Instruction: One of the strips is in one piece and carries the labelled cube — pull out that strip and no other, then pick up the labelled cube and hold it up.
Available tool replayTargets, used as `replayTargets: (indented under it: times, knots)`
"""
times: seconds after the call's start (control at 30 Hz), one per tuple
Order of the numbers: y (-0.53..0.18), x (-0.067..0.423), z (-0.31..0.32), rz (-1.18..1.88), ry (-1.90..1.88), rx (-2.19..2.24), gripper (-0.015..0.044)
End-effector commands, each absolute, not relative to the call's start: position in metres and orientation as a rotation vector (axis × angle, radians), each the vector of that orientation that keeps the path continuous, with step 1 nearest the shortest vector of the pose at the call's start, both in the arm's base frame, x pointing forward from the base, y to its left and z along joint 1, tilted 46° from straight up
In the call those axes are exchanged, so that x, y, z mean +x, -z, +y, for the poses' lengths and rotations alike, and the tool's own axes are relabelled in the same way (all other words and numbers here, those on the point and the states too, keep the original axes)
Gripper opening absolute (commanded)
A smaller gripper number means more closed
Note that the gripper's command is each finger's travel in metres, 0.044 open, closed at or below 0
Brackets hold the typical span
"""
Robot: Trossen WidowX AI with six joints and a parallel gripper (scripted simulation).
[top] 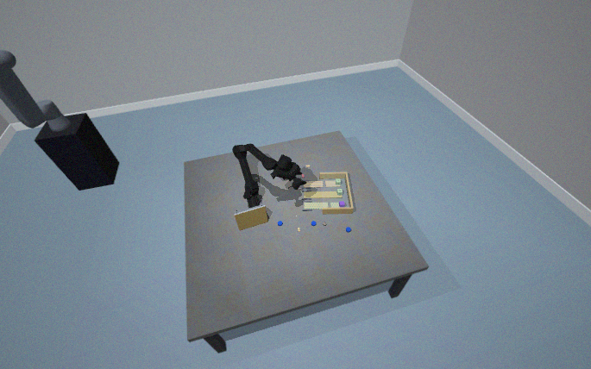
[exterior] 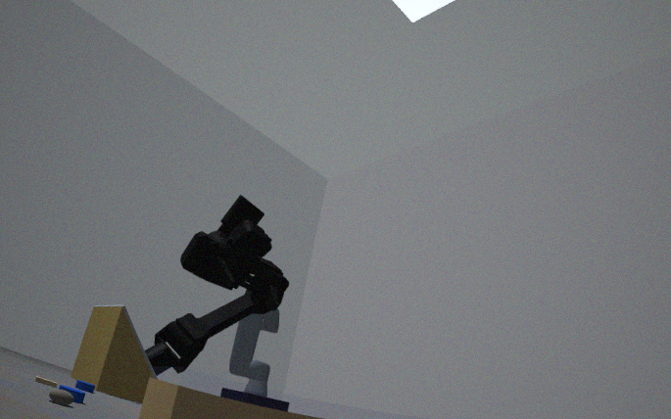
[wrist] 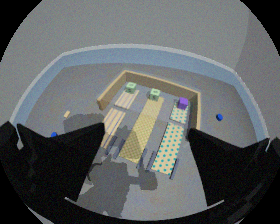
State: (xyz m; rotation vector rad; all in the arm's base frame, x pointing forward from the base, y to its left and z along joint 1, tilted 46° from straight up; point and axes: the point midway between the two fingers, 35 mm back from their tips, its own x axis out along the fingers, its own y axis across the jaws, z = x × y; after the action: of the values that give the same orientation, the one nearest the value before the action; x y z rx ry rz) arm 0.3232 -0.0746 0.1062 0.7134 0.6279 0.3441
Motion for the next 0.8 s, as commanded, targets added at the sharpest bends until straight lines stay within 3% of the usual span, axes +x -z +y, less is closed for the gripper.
replayTargets:
  times: [0.0, 0.5, 0.77]
  knots:
    - [-0.103, 0.322, -0.072, 0.639, -0.348, 0.731, 0.0400]
    - [-0.103, 0.322, -0.072, 0.639, -0.348, 0.731, 0.0400]
    - [-0.088, 0.351, -0.057, 0.836, -0.343, 0.800, 0.0190]
